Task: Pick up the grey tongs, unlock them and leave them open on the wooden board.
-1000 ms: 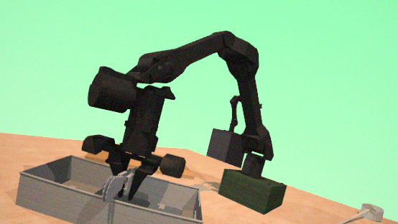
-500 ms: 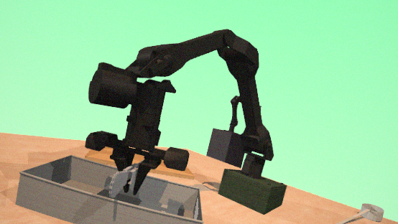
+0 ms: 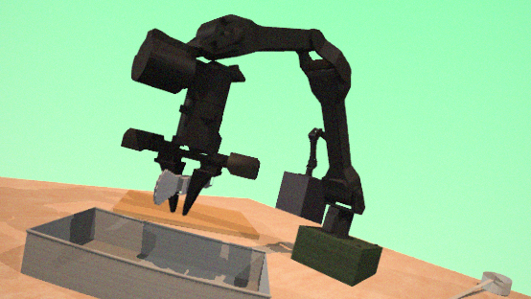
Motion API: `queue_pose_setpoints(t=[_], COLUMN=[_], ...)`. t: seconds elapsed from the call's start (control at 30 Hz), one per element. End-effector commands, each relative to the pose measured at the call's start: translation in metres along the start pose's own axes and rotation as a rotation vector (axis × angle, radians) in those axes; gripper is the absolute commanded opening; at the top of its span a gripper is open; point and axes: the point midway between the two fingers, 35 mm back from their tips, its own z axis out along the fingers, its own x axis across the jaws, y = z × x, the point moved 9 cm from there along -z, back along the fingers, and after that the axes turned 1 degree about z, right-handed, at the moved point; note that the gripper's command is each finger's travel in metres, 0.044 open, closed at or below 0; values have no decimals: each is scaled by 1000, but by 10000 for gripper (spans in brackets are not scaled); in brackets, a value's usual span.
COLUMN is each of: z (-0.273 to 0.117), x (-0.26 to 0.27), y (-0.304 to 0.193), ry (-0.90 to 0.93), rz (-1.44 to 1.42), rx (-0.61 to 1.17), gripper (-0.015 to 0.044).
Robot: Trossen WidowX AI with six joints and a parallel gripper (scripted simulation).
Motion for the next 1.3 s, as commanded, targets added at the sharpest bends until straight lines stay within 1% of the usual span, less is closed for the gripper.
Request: queue_pose_setpoints(t=[0.0,0.63,1.27], z=[0,-2,-4], x=[5,69,111], y=[5,86,179], ry=[1,10,7], rz=[-29,-422,-825], rx=[0,-6,-20], gripper=[-150,-150,-150])
